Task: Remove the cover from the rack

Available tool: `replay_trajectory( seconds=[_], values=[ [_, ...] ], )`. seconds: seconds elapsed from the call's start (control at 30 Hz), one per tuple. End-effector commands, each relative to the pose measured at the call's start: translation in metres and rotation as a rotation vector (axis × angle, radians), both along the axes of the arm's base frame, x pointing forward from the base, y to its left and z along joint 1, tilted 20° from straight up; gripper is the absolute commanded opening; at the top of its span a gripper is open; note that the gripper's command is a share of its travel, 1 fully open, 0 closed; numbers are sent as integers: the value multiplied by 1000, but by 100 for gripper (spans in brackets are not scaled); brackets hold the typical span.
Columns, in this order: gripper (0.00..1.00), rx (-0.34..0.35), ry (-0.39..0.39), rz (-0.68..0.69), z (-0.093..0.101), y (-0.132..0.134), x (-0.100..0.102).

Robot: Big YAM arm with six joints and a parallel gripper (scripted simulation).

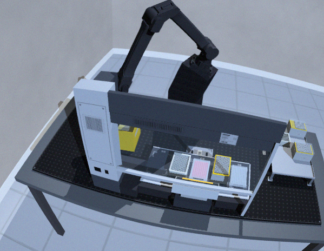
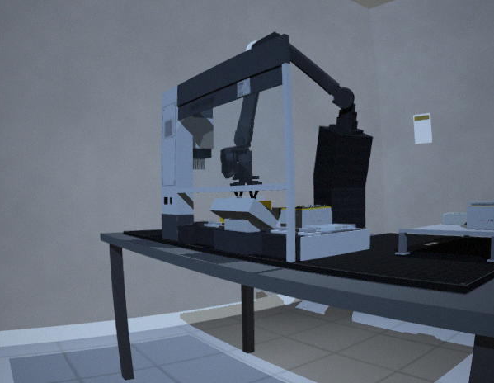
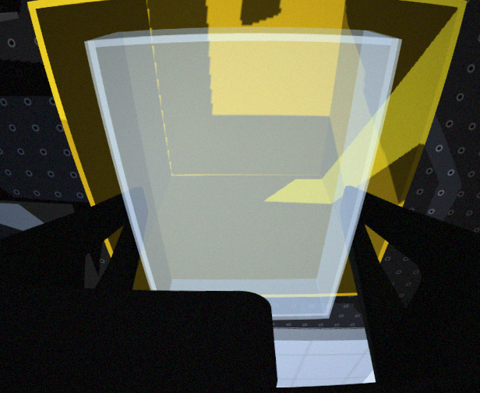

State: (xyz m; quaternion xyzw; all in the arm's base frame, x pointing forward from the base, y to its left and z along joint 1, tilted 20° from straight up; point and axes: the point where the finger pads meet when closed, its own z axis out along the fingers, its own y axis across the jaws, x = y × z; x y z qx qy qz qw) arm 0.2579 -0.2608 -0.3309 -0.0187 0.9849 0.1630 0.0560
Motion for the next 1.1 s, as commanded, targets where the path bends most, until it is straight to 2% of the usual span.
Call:
replay_trajectory(
  seconds=[0.0, 0.33, 0.53, 0.57, 1.07],
  values=[
    [0, -17, -15, -5, -7, -7, 10],
    [0, -11, -10, -5, -6, -3, 9],
    [0, -12, -11, -3, -11, -3, 10],
    [0, -17, -16, -4, -4, -8, 8],
    [0, -17, -16, -4, -4, -8, 9]
  ],
)
